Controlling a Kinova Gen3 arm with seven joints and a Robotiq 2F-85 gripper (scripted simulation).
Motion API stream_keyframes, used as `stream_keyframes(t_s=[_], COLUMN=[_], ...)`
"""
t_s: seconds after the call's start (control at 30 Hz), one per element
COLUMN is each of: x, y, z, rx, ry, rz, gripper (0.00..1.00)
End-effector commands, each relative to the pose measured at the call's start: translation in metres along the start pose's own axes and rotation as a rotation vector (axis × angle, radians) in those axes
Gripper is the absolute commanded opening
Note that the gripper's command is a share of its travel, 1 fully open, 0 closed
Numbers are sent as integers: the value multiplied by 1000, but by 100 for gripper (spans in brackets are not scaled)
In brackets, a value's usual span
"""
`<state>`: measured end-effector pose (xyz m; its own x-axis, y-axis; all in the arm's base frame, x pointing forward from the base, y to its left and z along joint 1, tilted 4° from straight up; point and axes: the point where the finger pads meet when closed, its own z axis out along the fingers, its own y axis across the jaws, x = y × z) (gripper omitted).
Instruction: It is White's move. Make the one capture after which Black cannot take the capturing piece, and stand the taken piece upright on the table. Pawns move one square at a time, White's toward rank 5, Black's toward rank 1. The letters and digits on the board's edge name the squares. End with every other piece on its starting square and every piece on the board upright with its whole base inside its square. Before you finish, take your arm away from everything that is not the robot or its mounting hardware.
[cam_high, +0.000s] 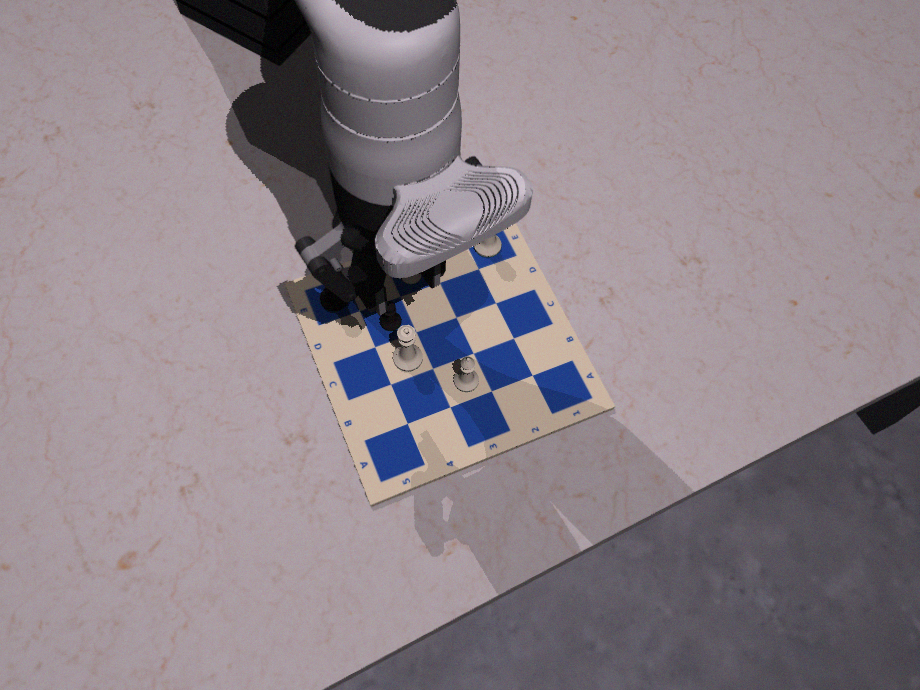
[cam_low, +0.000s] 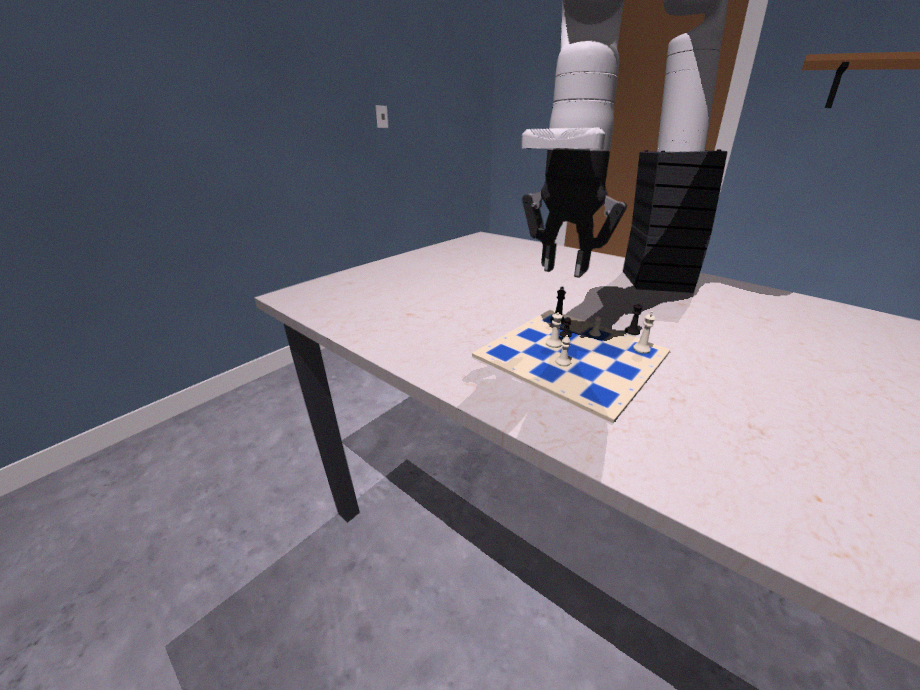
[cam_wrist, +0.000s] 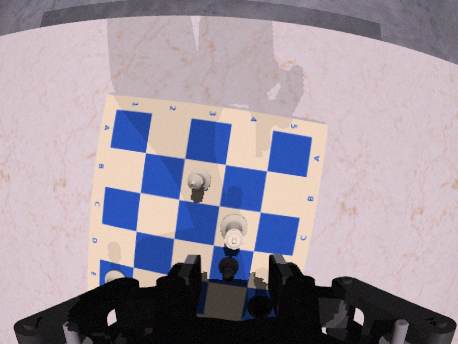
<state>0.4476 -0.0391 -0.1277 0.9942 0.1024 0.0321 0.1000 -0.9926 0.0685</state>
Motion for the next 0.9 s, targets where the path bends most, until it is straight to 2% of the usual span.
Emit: stream_keyframes(t_s=[0.0,0.87], x=[1,1], y=[0,0], z=[-1,3], rx=[0,0], ry=[2,2], rz=[0,0], gripper=[41,41])
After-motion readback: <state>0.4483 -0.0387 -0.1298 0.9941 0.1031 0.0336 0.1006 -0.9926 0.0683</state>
